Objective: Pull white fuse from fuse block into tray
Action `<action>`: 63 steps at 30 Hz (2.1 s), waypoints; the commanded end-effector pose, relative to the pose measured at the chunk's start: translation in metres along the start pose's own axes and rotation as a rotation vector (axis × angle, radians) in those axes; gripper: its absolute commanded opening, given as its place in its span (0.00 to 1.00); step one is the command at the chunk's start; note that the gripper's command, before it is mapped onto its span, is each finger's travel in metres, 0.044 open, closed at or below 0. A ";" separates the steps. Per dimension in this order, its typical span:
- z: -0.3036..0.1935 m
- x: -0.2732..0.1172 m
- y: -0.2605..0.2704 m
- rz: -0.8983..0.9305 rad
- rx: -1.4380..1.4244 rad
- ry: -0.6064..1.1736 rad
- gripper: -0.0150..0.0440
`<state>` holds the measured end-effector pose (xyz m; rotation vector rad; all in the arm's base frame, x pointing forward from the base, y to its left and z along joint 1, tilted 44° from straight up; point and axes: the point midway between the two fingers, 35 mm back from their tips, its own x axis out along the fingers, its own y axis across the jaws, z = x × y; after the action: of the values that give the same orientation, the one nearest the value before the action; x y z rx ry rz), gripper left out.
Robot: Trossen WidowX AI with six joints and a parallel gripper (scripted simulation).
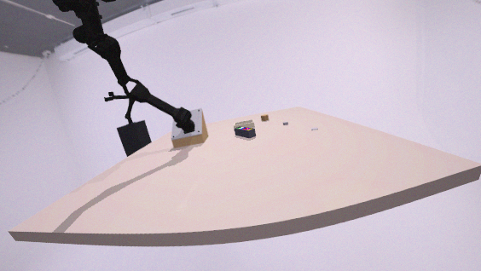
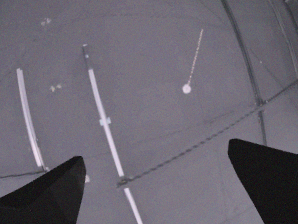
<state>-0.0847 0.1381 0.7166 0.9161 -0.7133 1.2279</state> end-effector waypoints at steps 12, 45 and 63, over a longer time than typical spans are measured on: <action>0.075 -0.009 -0.106 -0.205 0.008 -0.201 0.40; 0.060 -0.181 -0.502 -1.297 -0.013 -0.157 0.38; -0.087 -0.415 -0.599 -2.072 -0.306 0.821 0.38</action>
<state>0.4213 -0.0305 0.2603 0.5693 0.5346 -0.4138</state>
